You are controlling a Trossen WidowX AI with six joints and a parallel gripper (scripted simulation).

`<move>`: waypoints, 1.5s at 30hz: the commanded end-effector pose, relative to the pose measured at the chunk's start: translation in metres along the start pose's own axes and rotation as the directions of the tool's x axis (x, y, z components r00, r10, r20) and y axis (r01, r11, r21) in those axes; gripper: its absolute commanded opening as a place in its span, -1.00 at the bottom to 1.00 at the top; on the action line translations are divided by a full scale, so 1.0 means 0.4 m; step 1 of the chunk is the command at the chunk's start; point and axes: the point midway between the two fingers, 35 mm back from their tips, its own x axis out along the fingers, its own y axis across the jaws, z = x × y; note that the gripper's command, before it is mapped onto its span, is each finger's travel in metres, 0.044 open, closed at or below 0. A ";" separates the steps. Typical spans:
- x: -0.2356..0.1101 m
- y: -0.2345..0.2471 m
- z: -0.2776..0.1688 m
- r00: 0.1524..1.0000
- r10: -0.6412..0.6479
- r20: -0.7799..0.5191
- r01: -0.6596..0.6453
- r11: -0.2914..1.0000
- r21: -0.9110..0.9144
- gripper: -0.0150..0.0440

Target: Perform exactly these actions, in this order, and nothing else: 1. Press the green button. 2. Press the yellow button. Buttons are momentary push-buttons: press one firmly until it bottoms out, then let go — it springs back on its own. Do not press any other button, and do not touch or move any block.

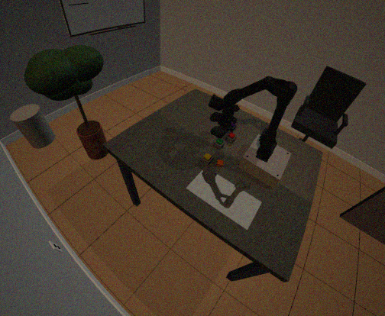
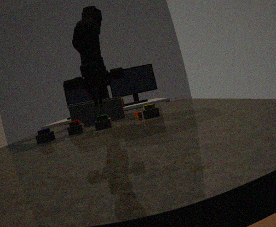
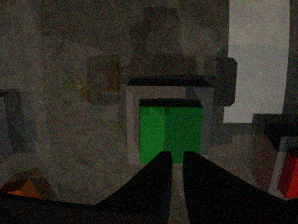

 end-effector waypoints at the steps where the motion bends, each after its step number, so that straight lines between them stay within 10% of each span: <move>1: 0.002 0.002 0.001 1.000 0.005 0.000 -0.005 1.000 0.004 -0.42; 45: 0.084 0.002 0.000 1.000 0.005 0.000 -0.005 1.000 0.004 -0.42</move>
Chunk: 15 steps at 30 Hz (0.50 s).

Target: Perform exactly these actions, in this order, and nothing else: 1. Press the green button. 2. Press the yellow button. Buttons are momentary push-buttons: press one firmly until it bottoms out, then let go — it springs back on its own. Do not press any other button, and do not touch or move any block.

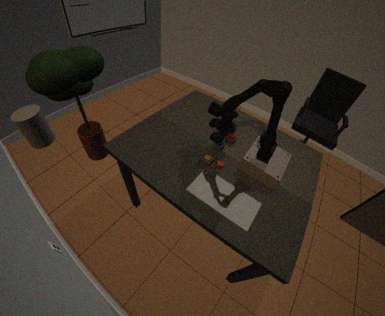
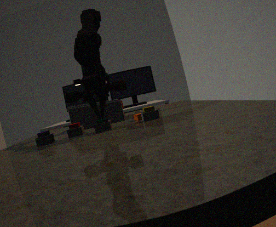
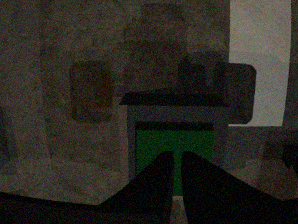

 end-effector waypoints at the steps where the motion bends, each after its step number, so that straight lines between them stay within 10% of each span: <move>1: 0.004 0.002 -0.003 1.000 0.005 -0.006 -0.005 1.000 0.005 -0.42; 15: -0.134 0.001 0.003 1.000 0.004 -0.005 -0.004 1.000 0.005 -0.42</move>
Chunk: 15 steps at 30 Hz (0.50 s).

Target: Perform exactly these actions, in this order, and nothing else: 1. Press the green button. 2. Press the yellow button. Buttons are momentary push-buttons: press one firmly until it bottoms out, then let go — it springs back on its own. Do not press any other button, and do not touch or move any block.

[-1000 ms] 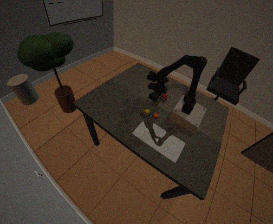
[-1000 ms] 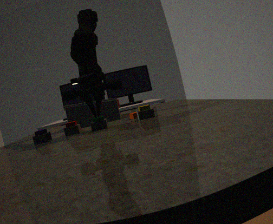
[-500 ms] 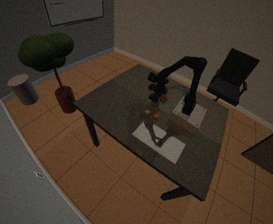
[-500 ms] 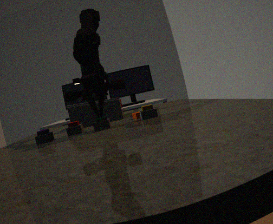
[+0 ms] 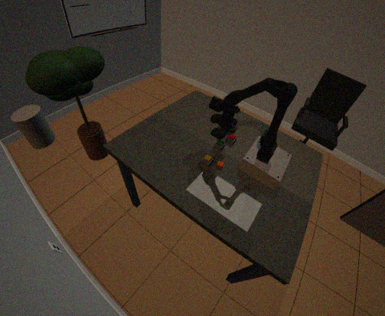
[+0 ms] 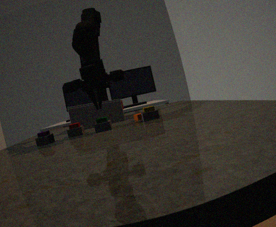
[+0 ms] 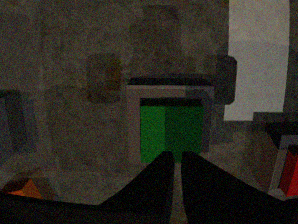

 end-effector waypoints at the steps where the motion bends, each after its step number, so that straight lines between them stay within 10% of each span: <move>1: -0.093 0.000 0.005 1.000 0.004 0.006 -0.004 1.000 -0.003 -0.42; 15: -0.155 0.182 0.011 1.000 0.009 0.008 -0.009 1.000 -0.004 -0.42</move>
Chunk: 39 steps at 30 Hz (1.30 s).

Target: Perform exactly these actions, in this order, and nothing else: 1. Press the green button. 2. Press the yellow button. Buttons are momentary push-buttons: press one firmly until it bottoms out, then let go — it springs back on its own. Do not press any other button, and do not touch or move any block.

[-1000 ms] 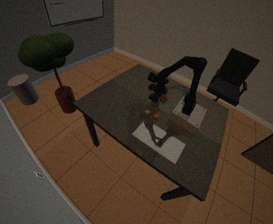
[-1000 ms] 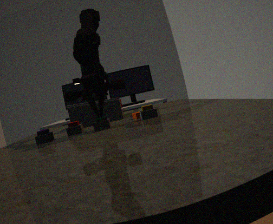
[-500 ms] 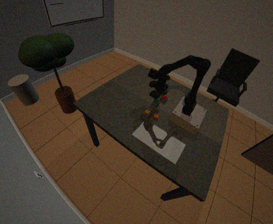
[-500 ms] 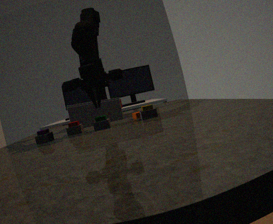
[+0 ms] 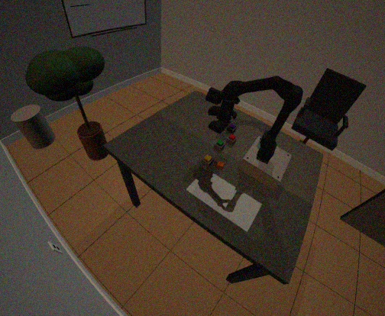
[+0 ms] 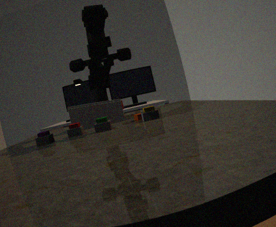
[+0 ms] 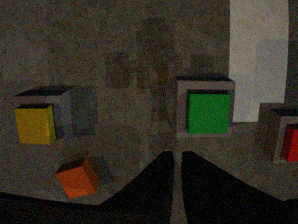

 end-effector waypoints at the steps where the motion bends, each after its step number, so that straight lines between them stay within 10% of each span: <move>1: -0.003 0.132 -0.007 1.000 0.009 -0.006 -0.009 1.000 -0.010 -0.42; 7: -0.004 0.285 -0.047 1.000 0.018 -0.009 -0.018 1.000 -0.010 -0.42; 39: 0.212 0.289 -0.049 1.000 0.018 -0.010 -0.018 1.000 -0.010 -0.42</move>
